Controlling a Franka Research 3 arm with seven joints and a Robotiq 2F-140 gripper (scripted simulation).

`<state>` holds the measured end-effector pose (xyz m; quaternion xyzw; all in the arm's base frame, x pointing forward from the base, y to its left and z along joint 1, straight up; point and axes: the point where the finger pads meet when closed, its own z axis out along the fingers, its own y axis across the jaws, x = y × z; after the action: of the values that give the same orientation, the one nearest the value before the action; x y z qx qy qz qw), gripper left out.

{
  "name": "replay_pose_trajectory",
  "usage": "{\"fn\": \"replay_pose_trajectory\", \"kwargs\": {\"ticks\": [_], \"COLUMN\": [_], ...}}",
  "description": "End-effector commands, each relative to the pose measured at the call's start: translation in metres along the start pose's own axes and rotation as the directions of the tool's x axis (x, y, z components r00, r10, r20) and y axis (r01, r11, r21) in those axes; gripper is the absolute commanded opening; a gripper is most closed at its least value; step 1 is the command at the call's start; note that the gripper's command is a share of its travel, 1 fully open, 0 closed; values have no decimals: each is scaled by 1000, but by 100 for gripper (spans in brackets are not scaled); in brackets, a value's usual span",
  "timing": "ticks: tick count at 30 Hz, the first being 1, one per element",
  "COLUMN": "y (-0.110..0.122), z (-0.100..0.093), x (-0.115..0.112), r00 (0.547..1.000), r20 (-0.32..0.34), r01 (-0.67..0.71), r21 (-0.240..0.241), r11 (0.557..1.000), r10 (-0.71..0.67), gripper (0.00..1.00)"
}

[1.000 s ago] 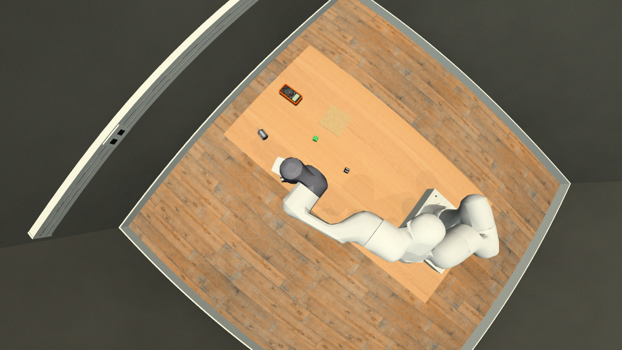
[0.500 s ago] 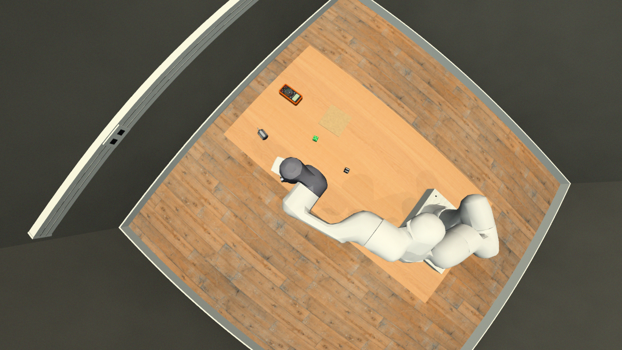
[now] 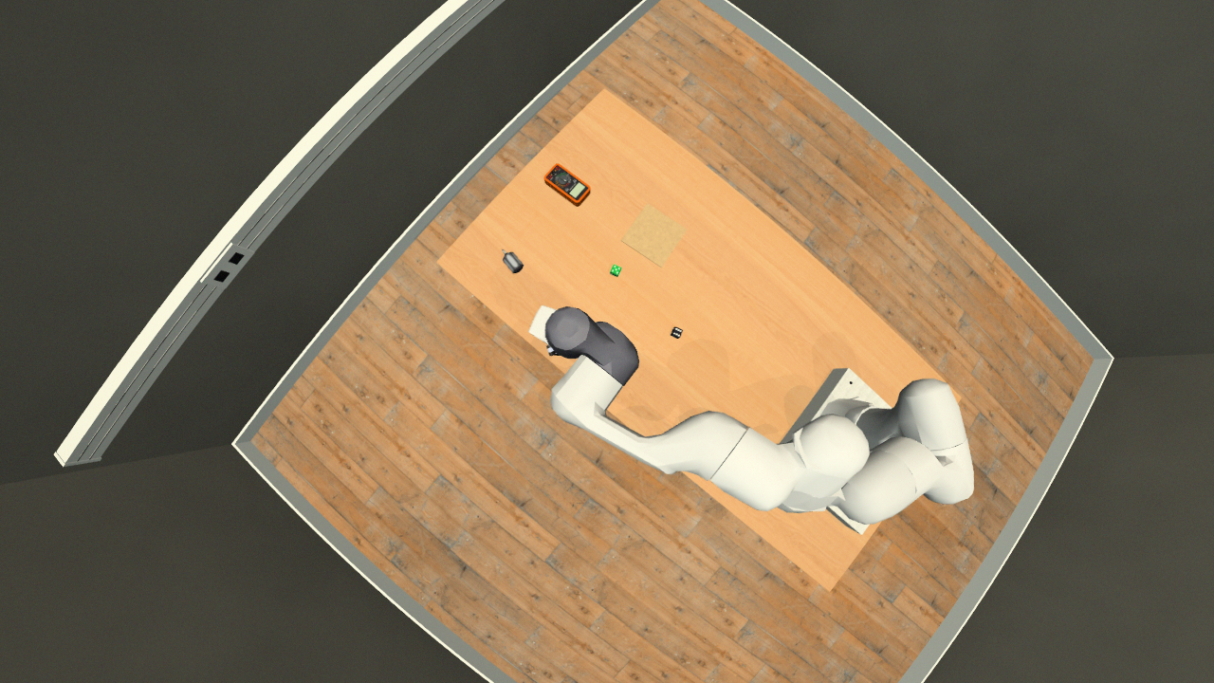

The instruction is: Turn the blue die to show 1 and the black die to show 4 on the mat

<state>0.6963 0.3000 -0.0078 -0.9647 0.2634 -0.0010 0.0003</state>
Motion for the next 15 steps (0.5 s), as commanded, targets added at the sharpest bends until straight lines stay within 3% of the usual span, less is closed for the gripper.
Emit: {"fn": "replay_pose_trajectory", "kwargs": {"ticks": [1,15], "y": [-1,-1], "z": [1,1], "x": [0,0], "r00": [1000,1000], "r20": [1,1], "r01": [3,3], "r21": [2,2], "r11": [1000,1000], "r10": [-3,-3], "gripper": [32,32]}}
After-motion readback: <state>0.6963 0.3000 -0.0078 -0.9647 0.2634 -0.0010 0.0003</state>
